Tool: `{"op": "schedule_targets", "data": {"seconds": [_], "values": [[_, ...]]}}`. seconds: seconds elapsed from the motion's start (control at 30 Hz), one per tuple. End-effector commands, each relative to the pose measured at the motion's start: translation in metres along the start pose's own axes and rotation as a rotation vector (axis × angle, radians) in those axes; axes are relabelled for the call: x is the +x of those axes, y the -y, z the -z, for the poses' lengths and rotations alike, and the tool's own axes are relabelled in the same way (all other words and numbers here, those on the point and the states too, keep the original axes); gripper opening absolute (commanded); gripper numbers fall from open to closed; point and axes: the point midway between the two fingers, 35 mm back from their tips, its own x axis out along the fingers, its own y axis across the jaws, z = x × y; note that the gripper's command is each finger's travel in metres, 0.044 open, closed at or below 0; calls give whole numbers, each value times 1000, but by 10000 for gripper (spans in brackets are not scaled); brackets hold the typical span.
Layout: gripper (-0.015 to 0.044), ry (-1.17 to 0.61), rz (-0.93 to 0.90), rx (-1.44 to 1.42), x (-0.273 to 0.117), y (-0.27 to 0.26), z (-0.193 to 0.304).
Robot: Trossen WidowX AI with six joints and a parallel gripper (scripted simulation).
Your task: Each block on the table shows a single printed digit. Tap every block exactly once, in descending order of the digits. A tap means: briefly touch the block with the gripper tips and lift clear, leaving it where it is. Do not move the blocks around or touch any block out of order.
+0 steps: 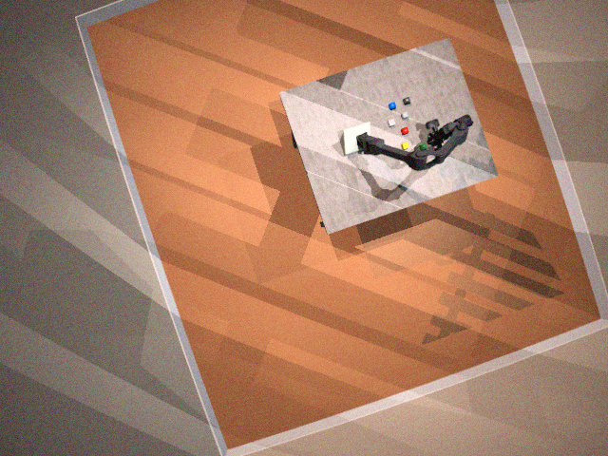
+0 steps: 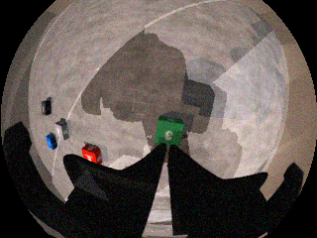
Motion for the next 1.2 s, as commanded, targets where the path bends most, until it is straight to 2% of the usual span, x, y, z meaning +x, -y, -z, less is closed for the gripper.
{"op": "schedule_targets", "data": {"seconds": [0.0, 0.83, 0.97, 1.1, 1.17], "values": [[20, 2, 9, -5, 14, 1, 2], [20, 2, 10, -5, 44, 2, 2], [20, 2, 8, -4, 16, 1, 2], [20, 2, 8, -5, 12, 1, 2], [20, 2, 5, -5, -5, 0, 0]]}}
